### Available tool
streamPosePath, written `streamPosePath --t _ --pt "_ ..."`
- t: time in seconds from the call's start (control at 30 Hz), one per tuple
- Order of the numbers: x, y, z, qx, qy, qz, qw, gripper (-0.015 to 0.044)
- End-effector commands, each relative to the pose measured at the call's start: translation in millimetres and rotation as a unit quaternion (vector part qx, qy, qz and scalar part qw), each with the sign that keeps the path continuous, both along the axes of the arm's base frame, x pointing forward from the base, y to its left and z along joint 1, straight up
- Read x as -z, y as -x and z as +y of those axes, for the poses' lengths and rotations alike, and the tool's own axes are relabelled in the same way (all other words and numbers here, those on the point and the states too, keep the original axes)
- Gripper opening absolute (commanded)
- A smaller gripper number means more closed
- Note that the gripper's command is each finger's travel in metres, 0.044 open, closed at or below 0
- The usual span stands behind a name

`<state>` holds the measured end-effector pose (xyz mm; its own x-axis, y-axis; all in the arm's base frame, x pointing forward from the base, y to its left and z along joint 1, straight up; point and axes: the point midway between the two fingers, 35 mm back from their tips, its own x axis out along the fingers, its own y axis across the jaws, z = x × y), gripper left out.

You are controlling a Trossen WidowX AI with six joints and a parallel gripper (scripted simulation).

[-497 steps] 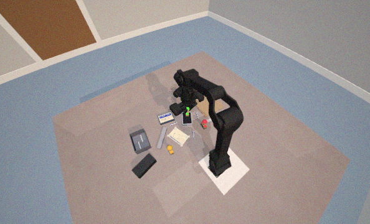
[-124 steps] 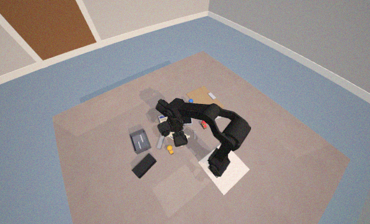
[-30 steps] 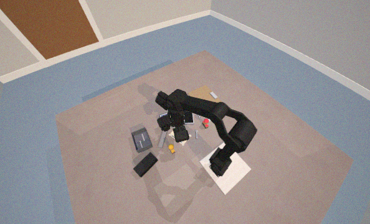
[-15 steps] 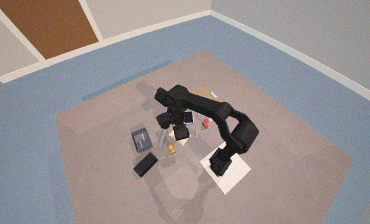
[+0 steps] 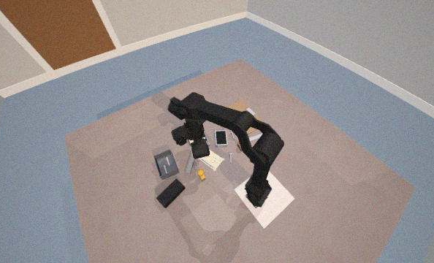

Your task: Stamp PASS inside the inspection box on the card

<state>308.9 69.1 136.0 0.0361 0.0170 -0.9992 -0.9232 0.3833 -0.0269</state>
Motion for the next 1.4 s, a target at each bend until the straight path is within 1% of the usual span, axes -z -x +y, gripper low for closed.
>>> streamPosePath --t 0.0,0.63,0.8,1.37 --pt "-1 -11 8 0.001 -0.002 0.000 1.000 0.0000" --pt "1 -67 51 0.001 -0.004 -0.002 1.000 0.0000" --pt "4 -69 53 0.001 -0.004 -0.002 1.000 0.0000" --pt "32 -72 54 0.001 -0.004 -0.002 1.000 0.0000"
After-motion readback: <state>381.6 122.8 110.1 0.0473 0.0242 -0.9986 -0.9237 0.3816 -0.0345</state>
